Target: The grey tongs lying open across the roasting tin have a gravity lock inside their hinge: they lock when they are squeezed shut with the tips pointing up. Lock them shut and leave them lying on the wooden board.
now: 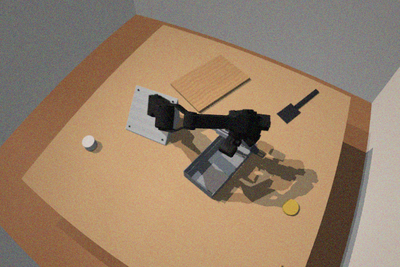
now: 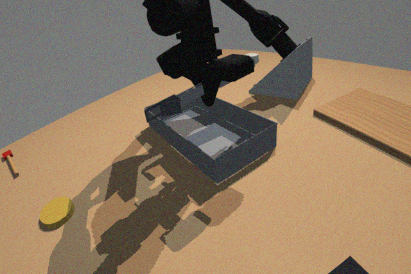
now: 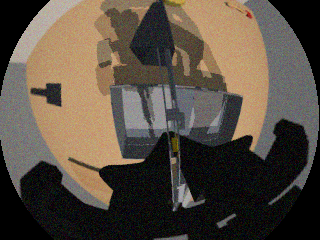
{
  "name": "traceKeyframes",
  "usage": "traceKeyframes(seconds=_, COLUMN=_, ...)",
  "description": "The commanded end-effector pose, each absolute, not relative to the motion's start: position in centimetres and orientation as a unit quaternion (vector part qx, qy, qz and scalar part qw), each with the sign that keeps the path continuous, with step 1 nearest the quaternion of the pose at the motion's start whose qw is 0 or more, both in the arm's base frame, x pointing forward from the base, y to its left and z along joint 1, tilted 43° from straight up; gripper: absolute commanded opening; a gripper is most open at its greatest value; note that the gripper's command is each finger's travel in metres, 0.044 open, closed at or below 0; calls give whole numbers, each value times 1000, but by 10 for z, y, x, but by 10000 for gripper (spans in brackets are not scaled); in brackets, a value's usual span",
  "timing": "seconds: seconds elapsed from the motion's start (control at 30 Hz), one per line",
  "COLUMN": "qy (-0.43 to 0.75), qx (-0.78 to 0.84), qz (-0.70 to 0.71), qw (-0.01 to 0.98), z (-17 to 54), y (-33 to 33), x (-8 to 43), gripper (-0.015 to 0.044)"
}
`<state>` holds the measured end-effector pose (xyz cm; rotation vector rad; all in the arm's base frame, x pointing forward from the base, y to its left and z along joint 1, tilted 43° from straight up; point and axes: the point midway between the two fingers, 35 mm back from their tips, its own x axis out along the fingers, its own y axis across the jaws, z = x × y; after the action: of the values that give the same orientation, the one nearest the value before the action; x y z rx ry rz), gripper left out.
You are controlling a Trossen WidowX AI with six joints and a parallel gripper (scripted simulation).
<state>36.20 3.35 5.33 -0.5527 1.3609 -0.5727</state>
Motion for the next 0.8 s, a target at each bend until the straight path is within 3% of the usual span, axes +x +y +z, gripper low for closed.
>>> traceKeyframes(seconds=0.0, qy=606, qx=-246, qz=-256, qw=712, z=97, y=69, x=351, gripper=-150)
traceKeyframes(seconds=0.43, qy=605, qx=-245, qz=-260, qw=712, z=95, y=69, x=351, gripper=-150)
traceKeyframes(seconds=0.77, qy=579, qx=-169, qz=-311, qw=734, z=65, y=108, x=345, gripper=-150)
